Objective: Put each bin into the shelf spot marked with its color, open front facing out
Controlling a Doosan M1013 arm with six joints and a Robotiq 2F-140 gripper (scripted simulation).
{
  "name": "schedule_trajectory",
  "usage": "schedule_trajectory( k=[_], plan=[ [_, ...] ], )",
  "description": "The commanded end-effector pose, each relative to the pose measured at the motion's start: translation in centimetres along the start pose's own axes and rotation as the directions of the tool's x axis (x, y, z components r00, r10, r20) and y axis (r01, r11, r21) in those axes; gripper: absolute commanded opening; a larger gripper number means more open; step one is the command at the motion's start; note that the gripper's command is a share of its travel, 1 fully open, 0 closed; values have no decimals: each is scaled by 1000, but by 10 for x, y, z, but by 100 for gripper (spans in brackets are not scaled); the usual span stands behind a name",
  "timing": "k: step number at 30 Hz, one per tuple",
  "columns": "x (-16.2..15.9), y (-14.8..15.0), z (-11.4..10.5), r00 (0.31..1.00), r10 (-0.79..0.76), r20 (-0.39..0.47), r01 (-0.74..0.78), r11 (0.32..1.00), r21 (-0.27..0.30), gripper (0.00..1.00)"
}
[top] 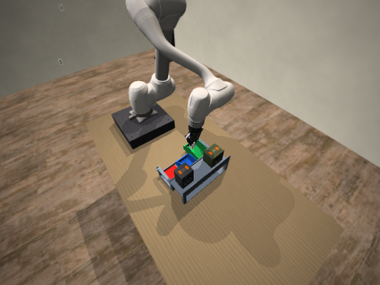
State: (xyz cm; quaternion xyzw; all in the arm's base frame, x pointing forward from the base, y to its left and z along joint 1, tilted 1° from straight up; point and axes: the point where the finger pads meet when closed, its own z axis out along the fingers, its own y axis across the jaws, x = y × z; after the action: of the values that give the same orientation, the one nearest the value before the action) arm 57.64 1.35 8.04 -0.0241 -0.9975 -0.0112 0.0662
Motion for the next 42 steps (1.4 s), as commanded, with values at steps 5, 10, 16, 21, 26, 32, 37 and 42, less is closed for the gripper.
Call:
schedule_trajectory(
  k=[5,10,16,21,26,32,37,42],
  plan=[
    [1,0,-10,1000,0,0,0,1000,0,15],
    [2,0,-14,1000,0,0,0,1000,0,15],
    [3,0,-21,1000,0,0,0,1000,0,15],
    [4,0,-25,1000,0,0,0,1000,0,15],
    [4,0,-26,1000,0,0,0,1000,0,15],
    [4,0,-28,1000,0,0,0,1000,0,15],
    [4,0,-28,1000,0,0,0,1000,0,15],
    [4,0,-28,1000,0,0,0,1000,0,15]
  ],
)
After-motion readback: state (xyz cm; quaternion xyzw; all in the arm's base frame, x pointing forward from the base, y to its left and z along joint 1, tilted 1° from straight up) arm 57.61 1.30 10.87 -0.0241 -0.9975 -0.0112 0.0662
